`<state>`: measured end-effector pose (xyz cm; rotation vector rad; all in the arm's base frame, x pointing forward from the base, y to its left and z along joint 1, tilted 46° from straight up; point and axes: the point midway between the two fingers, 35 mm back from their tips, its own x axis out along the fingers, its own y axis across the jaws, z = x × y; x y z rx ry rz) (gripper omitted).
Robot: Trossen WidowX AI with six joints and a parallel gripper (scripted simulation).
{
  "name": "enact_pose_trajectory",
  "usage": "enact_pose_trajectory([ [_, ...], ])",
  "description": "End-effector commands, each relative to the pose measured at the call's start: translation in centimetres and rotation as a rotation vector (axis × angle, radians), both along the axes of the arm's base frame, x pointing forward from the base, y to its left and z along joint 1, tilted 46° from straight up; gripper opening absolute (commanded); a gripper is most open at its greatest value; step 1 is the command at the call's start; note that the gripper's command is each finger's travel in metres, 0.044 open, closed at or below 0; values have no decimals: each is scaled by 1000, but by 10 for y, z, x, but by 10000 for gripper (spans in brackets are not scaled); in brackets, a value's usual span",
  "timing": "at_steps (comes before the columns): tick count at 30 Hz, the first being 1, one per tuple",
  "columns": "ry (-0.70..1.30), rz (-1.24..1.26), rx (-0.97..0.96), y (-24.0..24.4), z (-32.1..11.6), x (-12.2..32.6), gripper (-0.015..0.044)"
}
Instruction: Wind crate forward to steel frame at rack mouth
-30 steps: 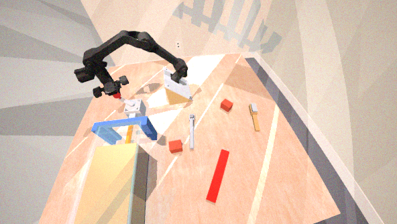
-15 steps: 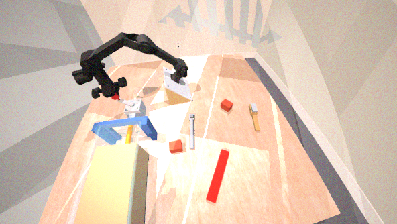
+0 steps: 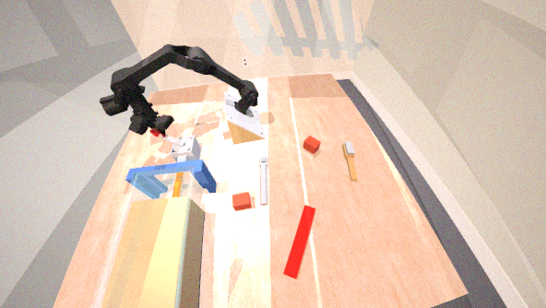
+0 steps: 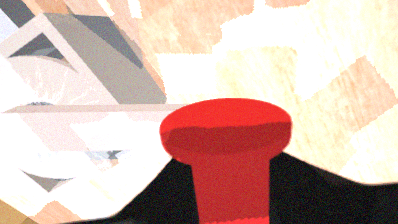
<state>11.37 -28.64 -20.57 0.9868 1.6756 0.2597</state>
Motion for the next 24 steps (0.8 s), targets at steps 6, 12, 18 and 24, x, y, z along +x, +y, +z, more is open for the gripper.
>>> enact_pose_trajectory([
  [6, 201, -234, -13, -2, -2, 3, 0],
  [12, 201, -234, -13, -2, -2, 3, 0],
  [18, 208, -212, -6, 0, 0, 0, 131],
  [24, 208, -212, -6, 0, 0, 0, 289],
])
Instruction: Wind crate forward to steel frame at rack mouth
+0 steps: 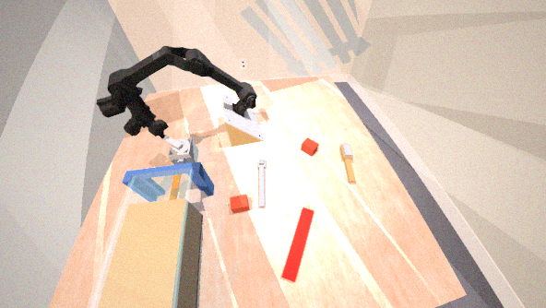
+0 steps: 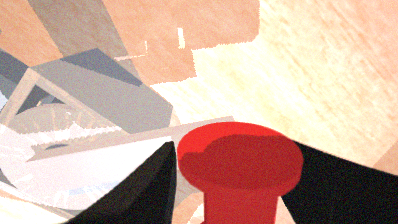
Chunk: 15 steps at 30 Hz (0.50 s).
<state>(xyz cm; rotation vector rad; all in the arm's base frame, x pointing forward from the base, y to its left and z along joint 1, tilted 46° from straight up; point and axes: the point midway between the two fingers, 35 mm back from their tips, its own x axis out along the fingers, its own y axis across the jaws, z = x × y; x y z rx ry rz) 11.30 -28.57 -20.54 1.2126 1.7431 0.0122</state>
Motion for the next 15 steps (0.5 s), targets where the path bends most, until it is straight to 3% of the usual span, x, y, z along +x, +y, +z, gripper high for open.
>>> enact_pose_trajectory([
  [1, -4, -1, -3, 0, 0, 1, 315],
  [6, -4, -1, -3, 0, 0, 1, 440],
  [15, 1, -6, -7, -31, 30, 1, 440],
])
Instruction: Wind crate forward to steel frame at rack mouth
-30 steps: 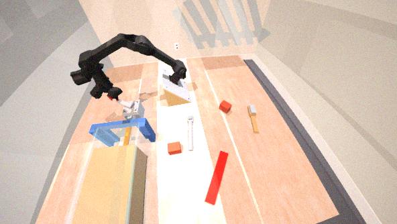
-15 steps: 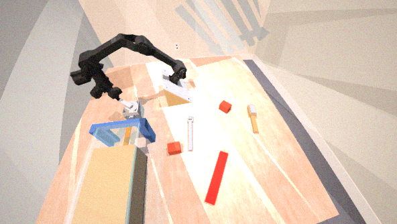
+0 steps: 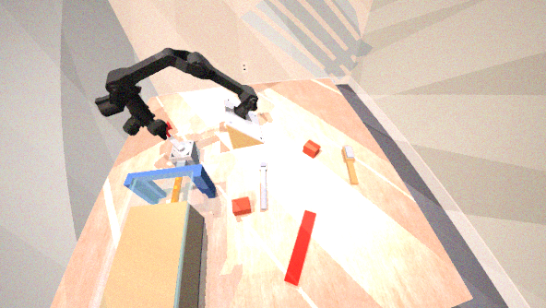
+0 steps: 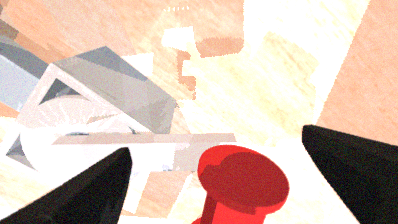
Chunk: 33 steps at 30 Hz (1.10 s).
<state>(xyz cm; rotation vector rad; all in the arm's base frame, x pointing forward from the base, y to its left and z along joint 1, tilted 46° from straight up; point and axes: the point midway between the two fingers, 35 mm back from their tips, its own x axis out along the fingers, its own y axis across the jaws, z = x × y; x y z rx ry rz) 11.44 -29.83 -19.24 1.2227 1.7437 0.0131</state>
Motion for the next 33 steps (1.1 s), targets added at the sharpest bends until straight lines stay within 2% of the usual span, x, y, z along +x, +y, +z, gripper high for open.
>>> enact_pose_trajectory([
  [1, -1, -2, -15, -23, 24, -1, 440],
  [8, 0, -3, -16, -30, 34, -1, 440],
  [18, -1, 5, -6, -5, 59, -13, 440],
  [23, 2, -7, -12, -8, 57, -11, 440],
  [33, -5, -318, -349, -27, 59, -22, 440],
])
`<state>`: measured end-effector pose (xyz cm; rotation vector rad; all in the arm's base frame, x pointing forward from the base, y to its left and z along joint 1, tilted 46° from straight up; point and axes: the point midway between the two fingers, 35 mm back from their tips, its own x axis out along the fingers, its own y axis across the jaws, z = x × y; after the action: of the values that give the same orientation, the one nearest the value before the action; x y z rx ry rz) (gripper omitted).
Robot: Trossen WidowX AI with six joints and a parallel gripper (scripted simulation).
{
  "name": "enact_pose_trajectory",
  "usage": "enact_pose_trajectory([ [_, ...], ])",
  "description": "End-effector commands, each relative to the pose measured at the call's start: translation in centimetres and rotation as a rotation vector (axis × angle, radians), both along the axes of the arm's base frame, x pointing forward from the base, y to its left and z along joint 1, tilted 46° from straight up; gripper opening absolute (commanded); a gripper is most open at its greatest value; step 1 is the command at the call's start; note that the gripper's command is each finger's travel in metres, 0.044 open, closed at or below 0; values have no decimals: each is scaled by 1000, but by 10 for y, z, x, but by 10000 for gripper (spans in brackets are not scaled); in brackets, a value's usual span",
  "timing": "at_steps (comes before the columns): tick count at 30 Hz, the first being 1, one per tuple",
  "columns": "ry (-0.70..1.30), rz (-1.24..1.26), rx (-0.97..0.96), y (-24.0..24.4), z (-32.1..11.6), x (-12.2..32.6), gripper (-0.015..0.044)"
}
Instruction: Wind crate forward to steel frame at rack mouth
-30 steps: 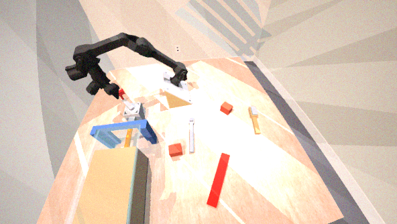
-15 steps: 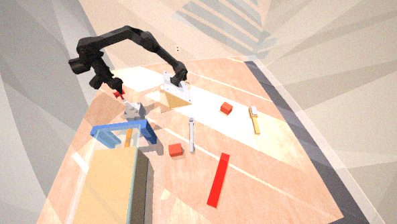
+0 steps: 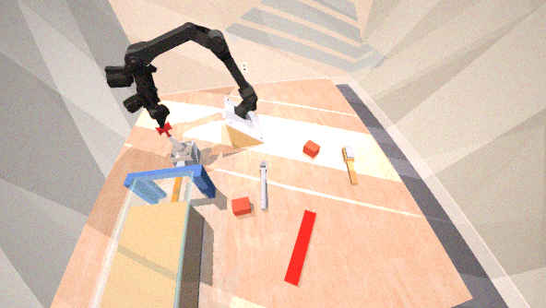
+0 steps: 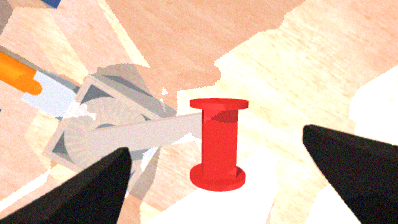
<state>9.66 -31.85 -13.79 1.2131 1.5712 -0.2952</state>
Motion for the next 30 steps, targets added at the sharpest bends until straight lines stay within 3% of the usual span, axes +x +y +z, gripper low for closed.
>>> enact_pose_trajectory([
  [1, -9, -153, -146, -8, 6, -6, 440],
  [30, -11, -176, -168, 11, -17, -7, 440],
])
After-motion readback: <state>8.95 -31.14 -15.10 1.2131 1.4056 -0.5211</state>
